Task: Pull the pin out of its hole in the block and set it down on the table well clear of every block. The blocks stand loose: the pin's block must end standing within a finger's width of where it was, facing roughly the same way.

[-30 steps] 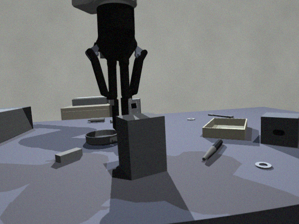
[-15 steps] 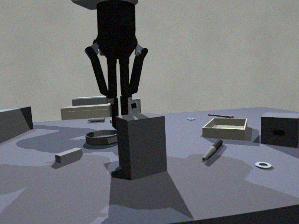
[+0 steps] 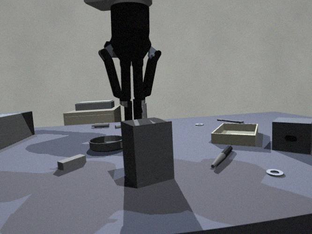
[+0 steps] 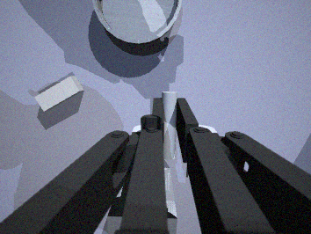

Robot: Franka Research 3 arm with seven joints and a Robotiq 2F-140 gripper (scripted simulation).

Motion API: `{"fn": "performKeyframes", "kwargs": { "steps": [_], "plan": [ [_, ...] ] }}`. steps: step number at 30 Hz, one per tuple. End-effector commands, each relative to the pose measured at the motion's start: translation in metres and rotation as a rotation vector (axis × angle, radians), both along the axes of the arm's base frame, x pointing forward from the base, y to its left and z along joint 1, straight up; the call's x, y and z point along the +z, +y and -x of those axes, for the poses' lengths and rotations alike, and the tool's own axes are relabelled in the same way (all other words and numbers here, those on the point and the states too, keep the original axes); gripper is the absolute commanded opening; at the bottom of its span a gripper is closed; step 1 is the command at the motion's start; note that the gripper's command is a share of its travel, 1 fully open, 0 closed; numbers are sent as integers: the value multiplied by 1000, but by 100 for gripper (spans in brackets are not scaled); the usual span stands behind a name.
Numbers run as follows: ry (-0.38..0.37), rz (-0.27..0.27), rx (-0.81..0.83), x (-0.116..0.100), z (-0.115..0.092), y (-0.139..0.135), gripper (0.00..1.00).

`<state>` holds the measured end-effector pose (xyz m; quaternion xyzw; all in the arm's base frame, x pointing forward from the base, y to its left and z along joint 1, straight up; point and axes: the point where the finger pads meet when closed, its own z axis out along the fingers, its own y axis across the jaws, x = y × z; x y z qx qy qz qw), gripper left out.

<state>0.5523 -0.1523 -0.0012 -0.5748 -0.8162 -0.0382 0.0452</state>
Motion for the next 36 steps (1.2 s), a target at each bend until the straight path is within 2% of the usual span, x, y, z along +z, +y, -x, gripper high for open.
{"fn": "performKeyframes", "kwargs": {
  "steps": [1, 10, 16, 36],
  "plan": [
    [10, -7, -6, -2, -1, 4, 10],
    [10, -8, -8, -2, -2, 5, 10],
    [11, -9, -27, -3, -12, 11, 10],
    [11, -7, -36, -11, -13, 11, 10]
  ]
}}
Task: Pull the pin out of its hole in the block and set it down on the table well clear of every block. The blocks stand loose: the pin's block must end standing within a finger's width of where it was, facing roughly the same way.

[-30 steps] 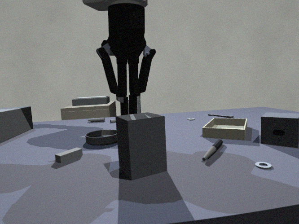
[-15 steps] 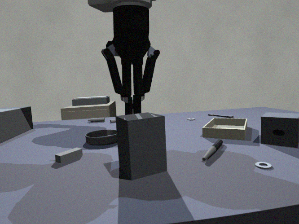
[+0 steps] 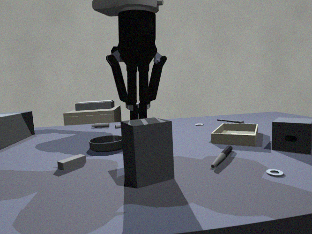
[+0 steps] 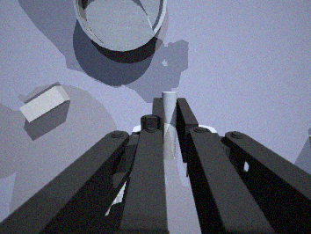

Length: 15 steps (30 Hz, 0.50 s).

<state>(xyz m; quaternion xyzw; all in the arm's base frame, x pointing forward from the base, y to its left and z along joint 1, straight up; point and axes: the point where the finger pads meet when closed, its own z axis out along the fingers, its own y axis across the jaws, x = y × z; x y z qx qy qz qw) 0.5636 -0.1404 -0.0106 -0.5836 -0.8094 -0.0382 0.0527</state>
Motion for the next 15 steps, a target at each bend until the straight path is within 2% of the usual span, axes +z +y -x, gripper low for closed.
{"fn": "performKeyframes", "kwargs": {
  "steps": [1, 15],
  "plan": [
    [-3, 1, -15, -1, -1, -1, 10],
    [-4, 6, -14, -9, -2, -2, 10]
  ]
}}
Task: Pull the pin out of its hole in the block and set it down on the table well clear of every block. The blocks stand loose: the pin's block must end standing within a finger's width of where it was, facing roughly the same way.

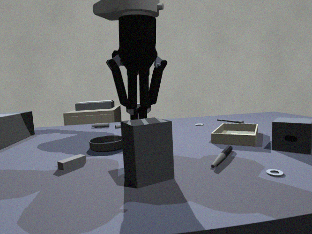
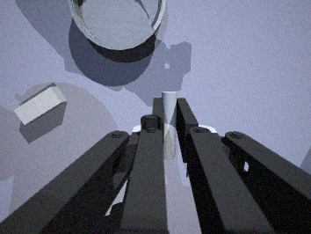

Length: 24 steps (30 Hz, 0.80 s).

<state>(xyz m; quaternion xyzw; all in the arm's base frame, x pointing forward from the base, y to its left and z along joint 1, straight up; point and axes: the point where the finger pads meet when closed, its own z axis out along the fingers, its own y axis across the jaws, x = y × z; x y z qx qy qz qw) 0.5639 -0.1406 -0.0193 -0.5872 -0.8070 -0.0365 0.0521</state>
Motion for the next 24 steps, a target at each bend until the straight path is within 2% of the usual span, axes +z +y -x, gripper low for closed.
{"fn": "performKeyframes", "kwargs": {
  "steps": [1, 24],
  "plan": [
    [-6, 3, -6, -1, -2, -2, 10],
    [-5, 4, 6, -13, -4, -2, 10]
  ]
}}
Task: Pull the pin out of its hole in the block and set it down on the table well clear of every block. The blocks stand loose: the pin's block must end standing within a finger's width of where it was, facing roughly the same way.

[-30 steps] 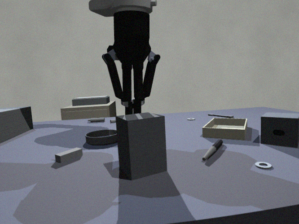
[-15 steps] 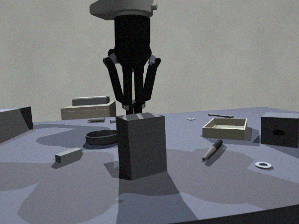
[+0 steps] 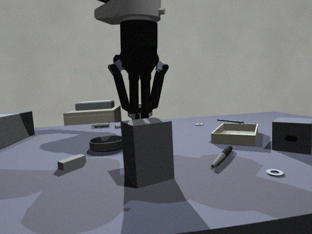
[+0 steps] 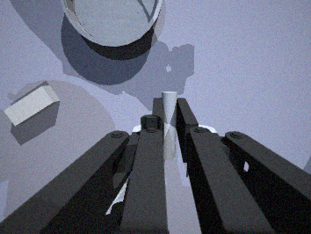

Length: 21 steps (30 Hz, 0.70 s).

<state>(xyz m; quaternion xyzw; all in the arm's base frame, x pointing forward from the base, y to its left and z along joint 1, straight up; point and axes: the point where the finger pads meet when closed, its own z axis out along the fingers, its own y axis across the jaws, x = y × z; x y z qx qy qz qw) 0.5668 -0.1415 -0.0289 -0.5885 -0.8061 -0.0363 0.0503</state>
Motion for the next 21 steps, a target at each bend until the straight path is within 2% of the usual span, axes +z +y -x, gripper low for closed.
{"fn": "performKeyframes", "kwargs": {
  "steps": [1, 21],
  "plan": [
    [-2, 2, 11, -5, -1, -1, 10],
    [-2, 2, 17, -15, -3, -1, 10]
  ]
}}
